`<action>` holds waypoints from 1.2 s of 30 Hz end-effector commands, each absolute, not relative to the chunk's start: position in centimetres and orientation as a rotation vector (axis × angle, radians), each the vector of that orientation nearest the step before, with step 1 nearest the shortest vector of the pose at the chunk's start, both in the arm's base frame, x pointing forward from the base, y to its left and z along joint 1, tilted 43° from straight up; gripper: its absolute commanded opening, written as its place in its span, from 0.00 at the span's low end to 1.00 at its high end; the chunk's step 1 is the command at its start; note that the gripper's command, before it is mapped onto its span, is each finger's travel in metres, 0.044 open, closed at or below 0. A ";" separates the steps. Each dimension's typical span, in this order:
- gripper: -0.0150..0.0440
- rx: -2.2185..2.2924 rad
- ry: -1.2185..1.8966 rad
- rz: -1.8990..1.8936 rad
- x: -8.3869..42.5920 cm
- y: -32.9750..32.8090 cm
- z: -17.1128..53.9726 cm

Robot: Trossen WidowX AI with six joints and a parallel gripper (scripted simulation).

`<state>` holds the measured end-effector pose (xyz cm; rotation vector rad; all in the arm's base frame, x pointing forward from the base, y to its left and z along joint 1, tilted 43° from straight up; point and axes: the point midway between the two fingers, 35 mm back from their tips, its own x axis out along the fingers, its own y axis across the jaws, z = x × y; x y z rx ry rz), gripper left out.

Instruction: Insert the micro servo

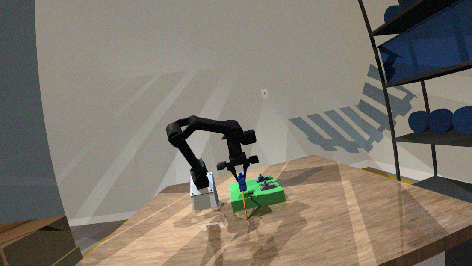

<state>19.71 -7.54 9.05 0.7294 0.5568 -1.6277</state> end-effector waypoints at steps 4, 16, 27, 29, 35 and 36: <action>0.25 0.746 0.550 -1.622 19.5 -7.4 9.5; 0.25 0.747 0.549 -1.622 21.4 -7.2 9.2; 0.25 0.748 0.550 -1.621 22.5 -5.6 7.5; 0.25 0.748 0.550 -1.621 22.6 -4.8 6.8; 0.25 0.750 0.552 -1.621 22.8 -2.6 4.8; 0.25 0.750 0.552 -1.620 22.8 -2.2 4.4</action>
